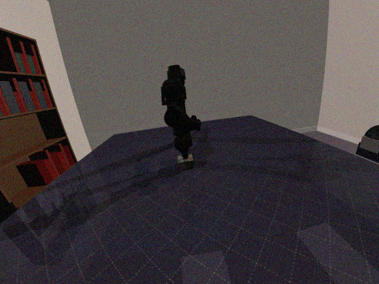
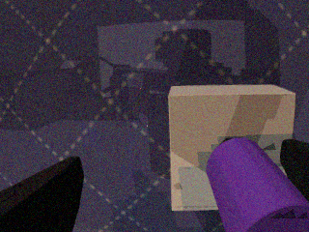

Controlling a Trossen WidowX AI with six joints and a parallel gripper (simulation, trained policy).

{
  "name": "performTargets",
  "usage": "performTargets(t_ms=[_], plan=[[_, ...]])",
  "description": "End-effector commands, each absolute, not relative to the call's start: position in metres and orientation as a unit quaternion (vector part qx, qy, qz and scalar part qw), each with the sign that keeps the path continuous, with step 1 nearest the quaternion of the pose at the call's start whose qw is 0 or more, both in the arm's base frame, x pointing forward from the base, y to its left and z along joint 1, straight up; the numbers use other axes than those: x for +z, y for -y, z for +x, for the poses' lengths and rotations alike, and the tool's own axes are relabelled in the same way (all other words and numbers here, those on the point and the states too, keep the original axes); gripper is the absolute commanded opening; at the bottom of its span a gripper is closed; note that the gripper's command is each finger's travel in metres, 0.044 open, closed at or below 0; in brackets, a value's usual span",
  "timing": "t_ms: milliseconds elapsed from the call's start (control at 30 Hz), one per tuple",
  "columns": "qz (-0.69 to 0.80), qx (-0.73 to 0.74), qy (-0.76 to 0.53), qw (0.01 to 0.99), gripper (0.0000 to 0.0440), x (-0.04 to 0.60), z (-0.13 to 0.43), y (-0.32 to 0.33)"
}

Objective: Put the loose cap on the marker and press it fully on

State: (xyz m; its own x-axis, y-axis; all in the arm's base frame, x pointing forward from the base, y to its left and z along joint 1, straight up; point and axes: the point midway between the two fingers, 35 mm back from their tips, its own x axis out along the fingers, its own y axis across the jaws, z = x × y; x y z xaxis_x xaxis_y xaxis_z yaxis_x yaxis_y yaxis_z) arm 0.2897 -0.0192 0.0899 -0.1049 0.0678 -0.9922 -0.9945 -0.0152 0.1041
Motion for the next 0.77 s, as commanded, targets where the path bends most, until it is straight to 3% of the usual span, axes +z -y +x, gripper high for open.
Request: performTargets(t_ms=[0, 533, 733], plan=[[-0.469, 0.539, -0.494, 0.496, 0.0440, 0.095, 0.292, 0.018], [-0.512, 0.507, -0.449, 0.528, 0.0439, 0.147, 0.304, 0.016], [-0.515, 0.502, -0.443, 0.536, 0.0403, 0.157, 0.301, 0.015]])
